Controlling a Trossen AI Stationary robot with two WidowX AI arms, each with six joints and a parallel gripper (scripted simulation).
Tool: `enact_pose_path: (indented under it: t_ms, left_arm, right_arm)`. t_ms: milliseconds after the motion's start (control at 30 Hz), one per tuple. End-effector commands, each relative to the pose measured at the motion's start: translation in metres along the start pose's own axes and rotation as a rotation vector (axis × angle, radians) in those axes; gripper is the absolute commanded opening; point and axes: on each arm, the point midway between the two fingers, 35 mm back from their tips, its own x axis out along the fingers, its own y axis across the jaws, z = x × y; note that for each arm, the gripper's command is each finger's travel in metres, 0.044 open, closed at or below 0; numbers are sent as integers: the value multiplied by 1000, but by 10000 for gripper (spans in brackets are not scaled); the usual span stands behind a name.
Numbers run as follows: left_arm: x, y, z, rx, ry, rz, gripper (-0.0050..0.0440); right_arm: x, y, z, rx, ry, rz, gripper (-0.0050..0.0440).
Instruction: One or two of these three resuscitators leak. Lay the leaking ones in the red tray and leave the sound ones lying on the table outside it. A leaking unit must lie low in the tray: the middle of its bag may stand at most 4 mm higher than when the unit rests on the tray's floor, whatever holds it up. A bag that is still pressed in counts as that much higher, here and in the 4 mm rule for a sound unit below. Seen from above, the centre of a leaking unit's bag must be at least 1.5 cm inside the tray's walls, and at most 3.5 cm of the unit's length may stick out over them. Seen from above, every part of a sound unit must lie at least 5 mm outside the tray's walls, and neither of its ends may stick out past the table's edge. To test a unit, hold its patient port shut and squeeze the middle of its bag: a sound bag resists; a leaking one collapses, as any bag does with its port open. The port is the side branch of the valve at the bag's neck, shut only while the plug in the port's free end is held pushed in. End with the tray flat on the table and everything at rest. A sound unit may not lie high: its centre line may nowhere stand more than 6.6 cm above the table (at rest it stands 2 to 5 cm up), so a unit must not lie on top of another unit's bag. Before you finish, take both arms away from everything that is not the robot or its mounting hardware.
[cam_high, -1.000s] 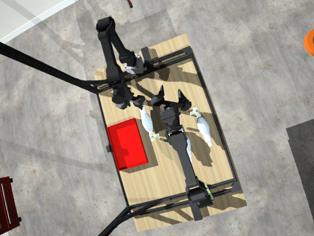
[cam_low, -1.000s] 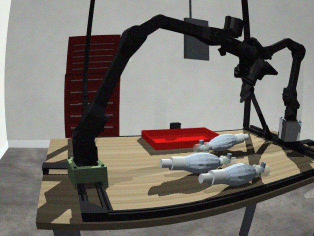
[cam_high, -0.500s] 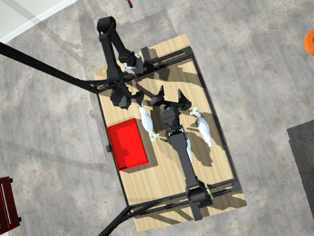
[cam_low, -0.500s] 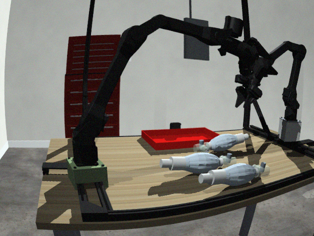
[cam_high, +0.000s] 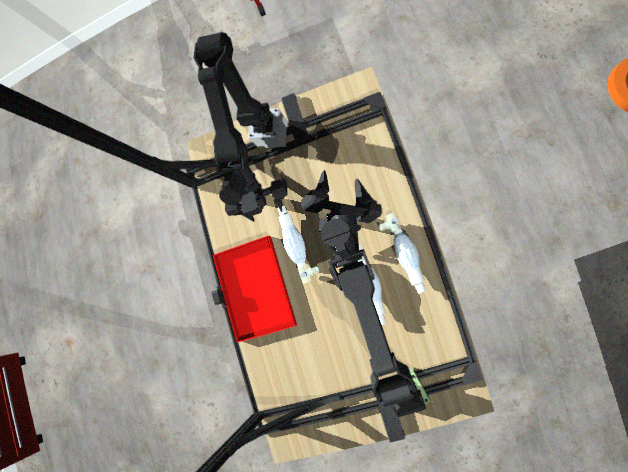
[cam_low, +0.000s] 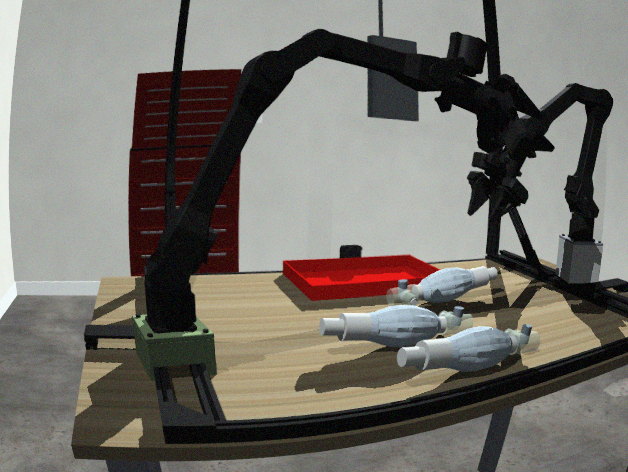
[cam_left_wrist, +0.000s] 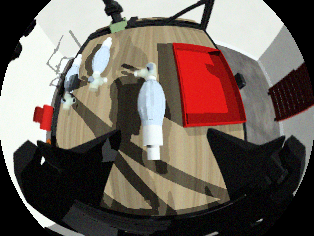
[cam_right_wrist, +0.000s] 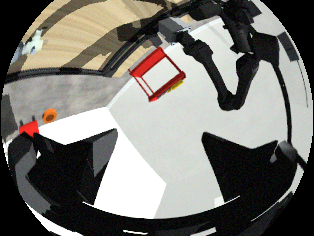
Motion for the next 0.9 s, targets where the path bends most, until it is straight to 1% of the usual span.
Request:
enact_pose_path:
  t_ms: [0,133,267,467,500,667,833,867]
  left_arm:
    - [0,0,0,2,0,0,440]
    - [0,0,0,2,0,0,440]
    - [0,0,0,2,0,0,440]
    - [0,0,0,2,0,0,440]
    - [0,0,0,0,1,-1,440]
    - [0,0,0,0,1,-1,440]
    - [0,0,0,0,1,-1,440]
    - [0,0,0,0,1,-1,440]
  right_arm:
    - [-15,-11,35,169,-71,16,440]
    - [-39,-23,82,439,-160,66,440]
    - [-68,-30,126,697,-230,143,440]
    - [-68,-30,126,697,-230,143,440]
    - [-67,-33,136,597,-255,133,440]
    - [-107,-34,183,908,-306,255,440]
    - [-150,-29,223,1200,-314,397,440]
    - [-150,-29,223,1200,-314,397,440]
